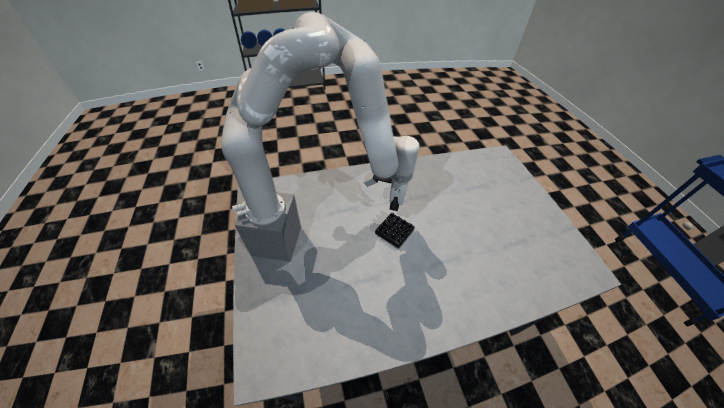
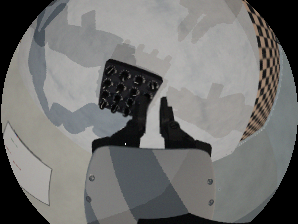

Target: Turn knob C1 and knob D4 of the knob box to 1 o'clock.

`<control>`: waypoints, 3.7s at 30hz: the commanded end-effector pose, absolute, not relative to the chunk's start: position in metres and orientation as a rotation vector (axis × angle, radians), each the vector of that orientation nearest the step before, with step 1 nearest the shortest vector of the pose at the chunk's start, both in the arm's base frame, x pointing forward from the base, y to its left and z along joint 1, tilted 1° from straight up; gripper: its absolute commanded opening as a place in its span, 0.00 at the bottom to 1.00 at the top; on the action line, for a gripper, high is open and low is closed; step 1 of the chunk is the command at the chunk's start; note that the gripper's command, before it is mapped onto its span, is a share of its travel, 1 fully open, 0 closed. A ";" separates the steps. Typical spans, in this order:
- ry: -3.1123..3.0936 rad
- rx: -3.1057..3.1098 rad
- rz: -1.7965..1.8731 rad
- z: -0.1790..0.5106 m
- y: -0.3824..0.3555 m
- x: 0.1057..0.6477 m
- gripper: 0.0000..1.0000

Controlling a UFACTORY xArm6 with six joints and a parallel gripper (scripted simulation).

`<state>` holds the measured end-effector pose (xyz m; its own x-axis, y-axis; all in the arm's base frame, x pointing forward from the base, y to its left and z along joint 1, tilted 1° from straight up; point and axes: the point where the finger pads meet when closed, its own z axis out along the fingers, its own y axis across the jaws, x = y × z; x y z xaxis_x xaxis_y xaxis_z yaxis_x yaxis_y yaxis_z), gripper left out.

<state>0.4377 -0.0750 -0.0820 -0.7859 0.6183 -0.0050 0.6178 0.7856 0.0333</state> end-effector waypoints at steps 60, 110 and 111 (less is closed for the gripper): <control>2.515 1.855 0.008 -0.074 -0.076 0.439 0.19; 2.497 1.878 0.005 -0.115 -0.075 0.440 0.19; 2.497 1.878 0.005 -0.115 -0.075 0.440 0.19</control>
<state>0.4378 -0.0743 -0.1157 -0.2773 0.9607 -0.0096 0.9607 0.2774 0.0089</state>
